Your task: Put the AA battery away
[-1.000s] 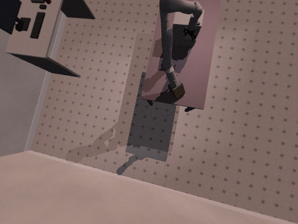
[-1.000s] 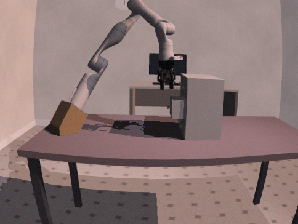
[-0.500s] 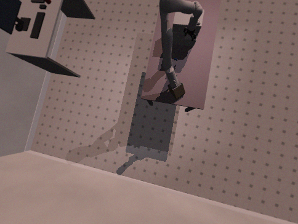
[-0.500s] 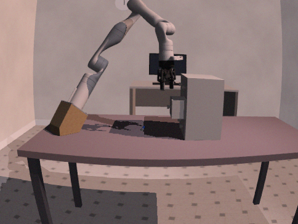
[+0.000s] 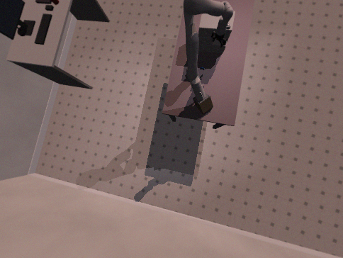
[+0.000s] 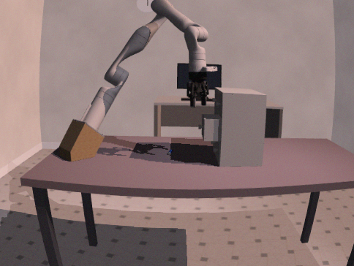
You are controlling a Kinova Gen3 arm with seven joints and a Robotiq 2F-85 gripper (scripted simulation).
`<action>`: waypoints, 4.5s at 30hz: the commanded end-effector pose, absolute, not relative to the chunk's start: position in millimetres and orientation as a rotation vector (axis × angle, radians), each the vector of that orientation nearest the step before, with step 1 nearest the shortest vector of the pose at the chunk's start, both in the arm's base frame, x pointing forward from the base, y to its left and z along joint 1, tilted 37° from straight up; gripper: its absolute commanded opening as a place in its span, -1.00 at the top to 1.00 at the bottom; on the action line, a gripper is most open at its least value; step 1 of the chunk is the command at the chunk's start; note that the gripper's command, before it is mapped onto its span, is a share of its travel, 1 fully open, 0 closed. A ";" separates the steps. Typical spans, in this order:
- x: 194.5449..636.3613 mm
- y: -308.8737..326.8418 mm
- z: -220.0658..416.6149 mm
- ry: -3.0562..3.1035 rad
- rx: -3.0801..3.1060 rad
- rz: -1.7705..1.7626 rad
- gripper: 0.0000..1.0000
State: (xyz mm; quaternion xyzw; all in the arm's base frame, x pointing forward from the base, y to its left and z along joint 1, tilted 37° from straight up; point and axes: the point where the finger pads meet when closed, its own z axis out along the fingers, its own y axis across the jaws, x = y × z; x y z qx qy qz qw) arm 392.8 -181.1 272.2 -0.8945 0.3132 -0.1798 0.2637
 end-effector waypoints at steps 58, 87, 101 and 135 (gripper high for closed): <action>386.4 -182.7 274.4 0.988 -2.353 -0.439 -1.00; 363.8 -186.2 280.9 1.453 -2.064 -0.256 -1.00; 349.3 -188.5 285.1 1.718 -1.838 -0.135 -1.00; 310.2 -194.7 296.3 2.277 -1.092 0.195 -1.00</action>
